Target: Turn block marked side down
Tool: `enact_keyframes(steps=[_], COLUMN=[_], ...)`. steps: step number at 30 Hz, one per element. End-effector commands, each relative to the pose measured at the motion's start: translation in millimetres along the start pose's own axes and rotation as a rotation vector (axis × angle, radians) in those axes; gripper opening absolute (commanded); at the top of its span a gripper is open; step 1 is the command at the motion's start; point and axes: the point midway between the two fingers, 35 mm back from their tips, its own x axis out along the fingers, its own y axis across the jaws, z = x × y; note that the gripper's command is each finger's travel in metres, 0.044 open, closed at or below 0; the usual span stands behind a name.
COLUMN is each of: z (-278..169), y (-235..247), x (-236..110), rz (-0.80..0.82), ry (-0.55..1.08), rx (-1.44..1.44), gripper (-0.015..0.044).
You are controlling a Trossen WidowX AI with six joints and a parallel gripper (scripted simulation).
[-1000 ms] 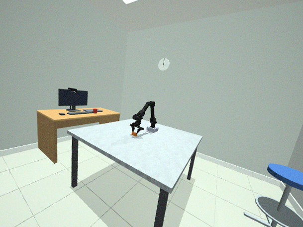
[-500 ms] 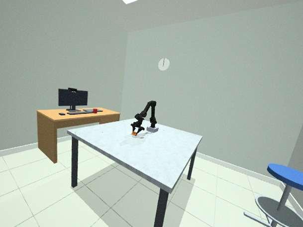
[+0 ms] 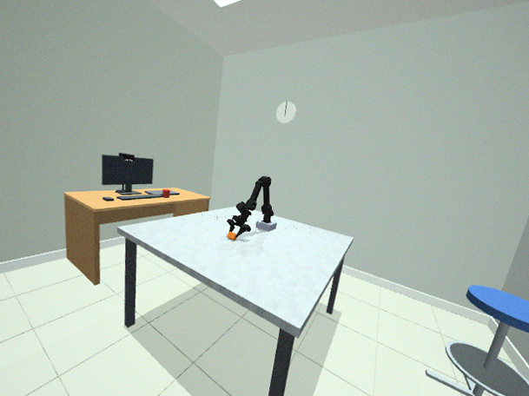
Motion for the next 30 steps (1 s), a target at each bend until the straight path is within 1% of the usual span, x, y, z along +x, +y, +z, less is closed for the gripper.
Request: enact_keyframes(steps=[1,13,24,30], z=[-6.7,-16.0,-23.7,-22.9], y=[0.9,1.0,1.7,1.8], x=[6.2,11.1,-0.6,-5.6], rz=[0.006,0.007,0.007,0.007], ry=[-0.047,-0.218,-0.373,-0.417], rx=[0.001,0.001,-0.002,-0.002], gripper=[0.0,0.0,0.0,0.0])
